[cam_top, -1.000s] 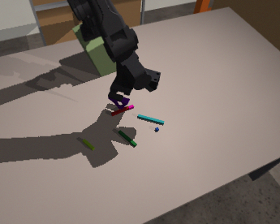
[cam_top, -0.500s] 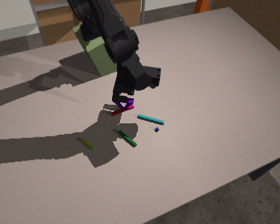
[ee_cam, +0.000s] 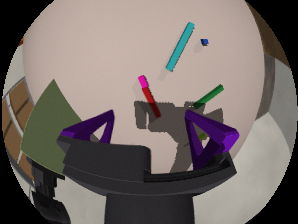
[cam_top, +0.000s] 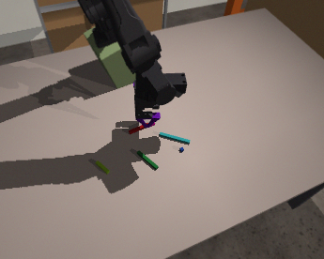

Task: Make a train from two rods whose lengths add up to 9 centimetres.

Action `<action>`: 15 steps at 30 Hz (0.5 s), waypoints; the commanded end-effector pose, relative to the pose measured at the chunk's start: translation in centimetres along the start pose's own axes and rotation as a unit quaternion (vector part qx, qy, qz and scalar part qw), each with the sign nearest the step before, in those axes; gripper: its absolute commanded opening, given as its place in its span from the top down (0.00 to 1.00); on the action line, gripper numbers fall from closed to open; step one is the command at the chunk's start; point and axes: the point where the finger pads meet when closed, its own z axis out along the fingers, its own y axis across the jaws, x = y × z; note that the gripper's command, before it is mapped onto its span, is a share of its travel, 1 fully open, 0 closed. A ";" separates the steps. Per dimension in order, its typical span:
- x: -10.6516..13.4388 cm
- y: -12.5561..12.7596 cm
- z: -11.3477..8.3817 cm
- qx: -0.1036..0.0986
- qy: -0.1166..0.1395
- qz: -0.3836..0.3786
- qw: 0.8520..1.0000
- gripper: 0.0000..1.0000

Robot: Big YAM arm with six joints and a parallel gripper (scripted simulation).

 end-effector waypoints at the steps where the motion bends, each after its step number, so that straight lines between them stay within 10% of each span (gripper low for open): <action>1: -1.7 -2.6 -1.0 0.030 -0.013 -0.063 0.997 0.00; 15: -1.8 -2.6 -1.0 0.032 -0.010 -0.157 0.987 0.00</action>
